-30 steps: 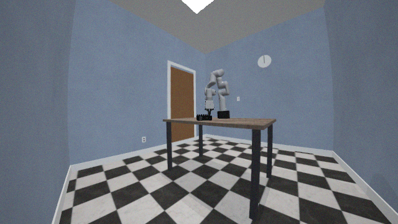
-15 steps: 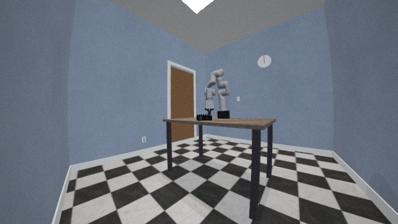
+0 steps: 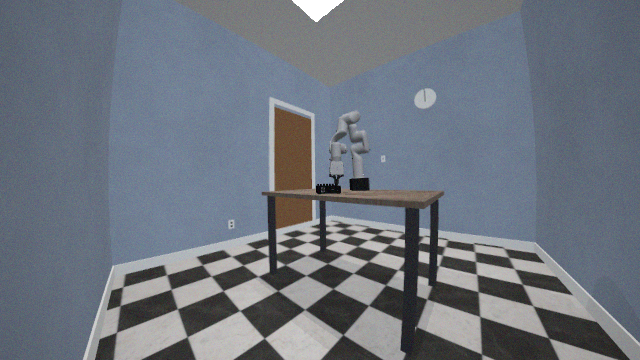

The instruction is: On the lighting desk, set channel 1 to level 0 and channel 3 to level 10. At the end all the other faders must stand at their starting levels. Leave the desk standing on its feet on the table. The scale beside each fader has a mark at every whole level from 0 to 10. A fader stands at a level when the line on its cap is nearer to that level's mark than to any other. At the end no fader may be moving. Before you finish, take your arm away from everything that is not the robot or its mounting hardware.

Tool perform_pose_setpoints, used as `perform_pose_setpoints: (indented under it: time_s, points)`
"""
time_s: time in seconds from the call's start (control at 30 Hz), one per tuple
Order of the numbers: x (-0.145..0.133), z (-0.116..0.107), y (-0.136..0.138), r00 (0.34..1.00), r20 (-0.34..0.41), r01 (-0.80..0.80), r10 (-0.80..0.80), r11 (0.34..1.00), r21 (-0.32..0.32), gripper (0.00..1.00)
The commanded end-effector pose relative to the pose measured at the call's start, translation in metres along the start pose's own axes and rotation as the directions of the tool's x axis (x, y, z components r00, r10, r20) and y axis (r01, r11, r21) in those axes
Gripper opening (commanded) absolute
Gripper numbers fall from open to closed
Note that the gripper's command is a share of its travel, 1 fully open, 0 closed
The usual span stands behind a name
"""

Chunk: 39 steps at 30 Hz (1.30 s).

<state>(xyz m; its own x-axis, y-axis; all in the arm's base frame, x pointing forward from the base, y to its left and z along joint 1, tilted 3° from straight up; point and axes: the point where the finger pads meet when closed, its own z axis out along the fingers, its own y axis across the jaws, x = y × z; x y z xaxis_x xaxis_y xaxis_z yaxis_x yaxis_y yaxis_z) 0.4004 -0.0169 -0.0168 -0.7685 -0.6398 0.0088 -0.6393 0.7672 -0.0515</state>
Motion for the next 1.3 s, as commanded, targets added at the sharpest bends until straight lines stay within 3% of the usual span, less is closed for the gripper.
perform_pose_setpoints:
  time_s: [0.0, 1.27]
  points:
    - [0.001, -0.001, -0.001, 1.000, 0.002, 0.000, 0.000, 1.000, 0.002, 0.00]
    - [0.018, -0.001, -0.001, 1.000, 0.002, 0.000, 0.000, 1.000, 0.002, 0.00]
